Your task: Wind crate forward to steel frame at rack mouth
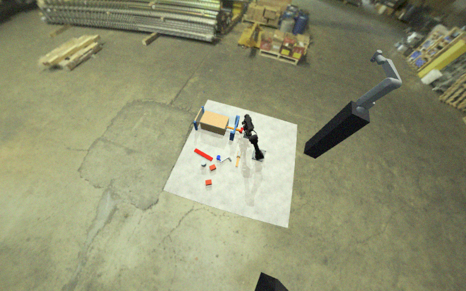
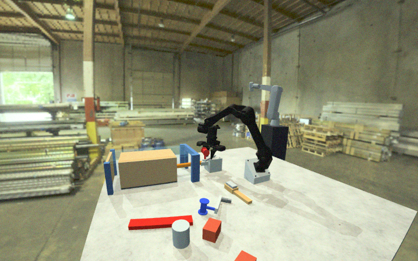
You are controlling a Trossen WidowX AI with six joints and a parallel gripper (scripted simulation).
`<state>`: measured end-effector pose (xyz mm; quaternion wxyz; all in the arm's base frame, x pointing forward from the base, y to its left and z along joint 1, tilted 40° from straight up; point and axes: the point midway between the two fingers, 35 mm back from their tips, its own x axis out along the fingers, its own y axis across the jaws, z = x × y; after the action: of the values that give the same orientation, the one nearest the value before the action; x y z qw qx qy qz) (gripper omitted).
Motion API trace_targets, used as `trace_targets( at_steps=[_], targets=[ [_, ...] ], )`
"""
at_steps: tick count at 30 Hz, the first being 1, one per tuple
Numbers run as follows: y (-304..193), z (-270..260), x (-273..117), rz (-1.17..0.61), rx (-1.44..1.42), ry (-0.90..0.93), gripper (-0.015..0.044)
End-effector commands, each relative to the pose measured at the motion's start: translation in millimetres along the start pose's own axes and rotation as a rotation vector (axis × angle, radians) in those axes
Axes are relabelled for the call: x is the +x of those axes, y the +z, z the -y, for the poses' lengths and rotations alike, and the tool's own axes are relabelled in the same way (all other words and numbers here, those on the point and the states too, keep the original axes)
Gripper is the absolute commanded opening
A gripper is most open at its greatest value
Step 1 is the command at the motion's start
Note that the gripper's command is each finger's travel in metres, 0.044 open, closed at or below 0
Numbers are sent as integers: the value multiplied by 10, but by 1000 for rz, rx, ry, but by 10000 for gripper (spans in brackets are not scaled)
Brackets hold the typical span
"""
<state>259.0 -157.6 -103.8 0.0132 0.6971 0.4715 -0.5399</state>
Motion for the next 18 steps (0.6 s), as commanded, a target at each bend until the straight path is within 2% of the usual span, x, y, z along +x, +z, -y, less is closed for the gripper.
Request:
trace_targets(
  at_steps=[1,18],
  targets=[
    [2,-6,38,0,21,1,0],
    [6,-23,45,2,65,4,0]
  ],
)
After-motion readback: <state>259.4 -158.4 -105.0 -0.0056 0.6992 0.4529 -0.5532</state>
